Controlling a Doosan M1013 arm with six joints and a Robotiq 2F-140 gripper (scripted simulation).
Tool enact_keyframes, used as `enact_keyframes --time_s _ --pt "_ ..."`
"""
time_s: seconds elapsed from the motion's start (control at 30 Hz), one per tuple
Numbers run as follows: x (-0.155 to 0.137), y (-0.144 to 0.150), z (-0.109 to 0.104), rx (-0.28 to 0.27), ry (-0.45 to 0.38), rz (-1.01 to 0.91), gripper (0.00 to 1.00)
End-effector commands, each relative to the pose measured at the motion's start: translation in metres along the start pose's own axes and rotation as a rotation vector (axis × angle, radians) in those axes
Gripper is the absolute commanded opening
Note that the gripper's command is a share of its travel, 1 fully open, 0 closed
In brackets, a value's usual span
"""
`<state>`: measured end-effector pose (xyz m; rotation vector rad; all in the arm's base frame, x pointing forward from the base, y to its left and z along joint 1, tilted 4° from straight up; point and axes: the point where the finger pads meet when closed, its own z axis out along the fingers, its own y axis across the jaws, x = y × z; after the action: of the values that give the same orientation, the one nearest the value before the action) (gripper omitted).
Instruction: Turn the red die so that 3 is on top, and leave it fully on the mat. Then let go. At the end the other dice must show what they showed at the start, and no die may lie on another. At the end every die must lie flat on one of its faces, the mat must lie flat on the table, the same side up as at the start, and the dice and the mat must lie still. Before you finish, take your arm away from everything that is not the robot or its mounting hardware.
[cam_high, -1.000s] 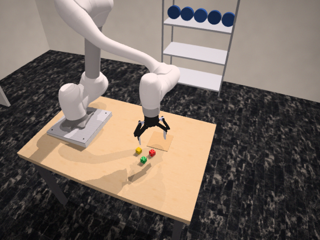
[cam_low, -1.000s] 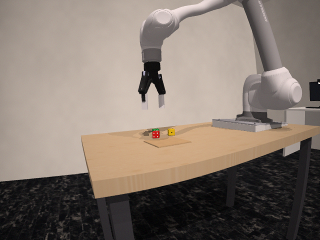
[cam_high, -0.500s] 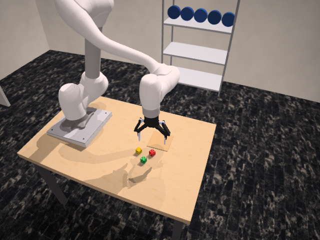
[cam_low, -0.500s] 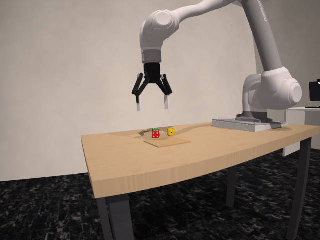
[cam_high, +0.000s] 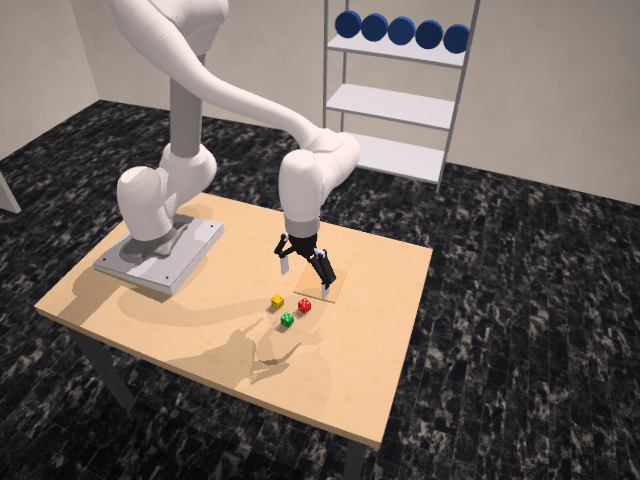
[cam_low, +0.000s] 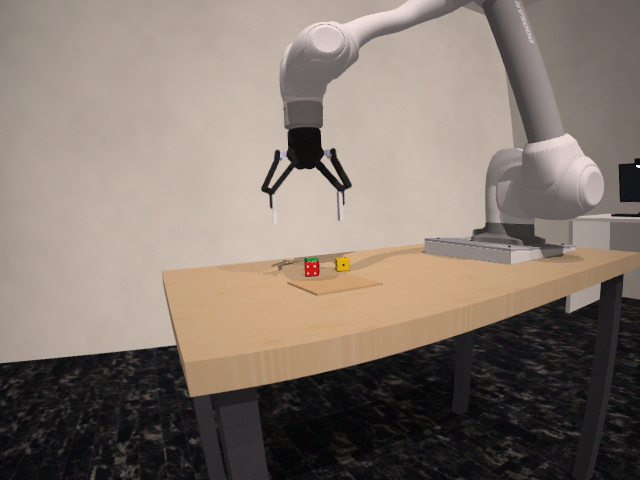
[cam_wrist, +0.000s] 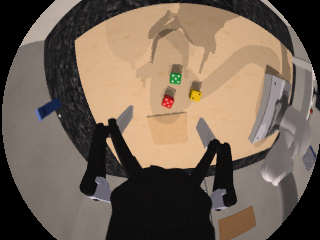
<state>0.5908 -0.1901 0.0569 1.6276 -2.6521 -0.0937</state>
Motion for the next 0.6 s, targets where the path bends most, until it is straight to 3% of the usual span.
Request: enact_keyframes --time_s 0.0,0.33,0.37,0.57 --pt "0.0003 0.0034 0.0061 -0.005 0.008 0.156 1.0" --pt "0.0003 0.0034 0.0068 -0.005 0.009 0.229 1.0" --pt "0.0003 0.0034 0.0068 -0.005 0.009 0.229 0.28" --pt "0.0003 0.0034 0.0068 -0.005 0.009 0.229 0.28"
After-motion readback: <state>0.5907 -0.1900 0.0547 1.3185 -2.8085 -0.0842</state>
